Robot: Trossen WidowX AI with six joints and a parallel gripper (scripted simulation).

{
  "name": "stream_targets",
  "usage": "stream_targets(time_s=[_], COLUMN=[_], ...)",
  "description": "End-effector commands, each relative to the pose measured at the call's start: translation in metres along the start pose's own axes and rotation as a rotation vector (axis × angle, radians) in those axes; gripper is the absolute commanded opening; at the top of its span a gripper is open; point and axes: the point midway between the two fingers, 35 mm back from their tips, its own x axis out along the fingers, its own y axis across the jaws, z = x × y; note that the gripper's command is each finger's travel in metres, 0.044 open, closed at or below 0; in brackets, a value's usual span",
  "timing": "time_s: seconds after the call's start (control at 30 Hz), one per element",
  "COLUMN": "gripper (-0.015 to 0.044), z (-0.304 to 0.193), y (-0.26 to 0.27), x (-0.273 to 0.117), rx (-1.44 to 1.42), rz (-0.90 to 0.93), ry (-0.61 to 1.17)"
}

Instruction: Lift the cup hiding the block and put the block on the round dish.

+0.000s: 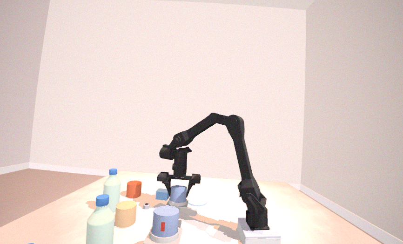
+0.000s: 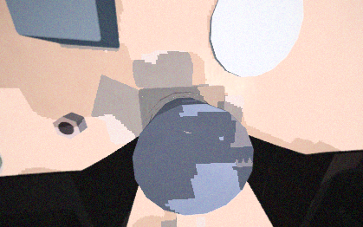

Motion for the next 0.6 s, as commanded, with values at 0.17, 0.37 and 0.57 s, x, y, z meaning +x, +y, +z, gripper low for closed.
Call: stream_targets(time_s=[0.17,0.37,0.57], gripper=[0.0000,0.0000,0.0000], z=[0.003,0.003,0.003], y=[0.005,0.006,0.006], x=[-0.015,-0.023,-0.031], rx=[0.002,0.002,0.002], rz=[0.012,0.012,0.012], ry=[-0.007,-0.007,-0.007])
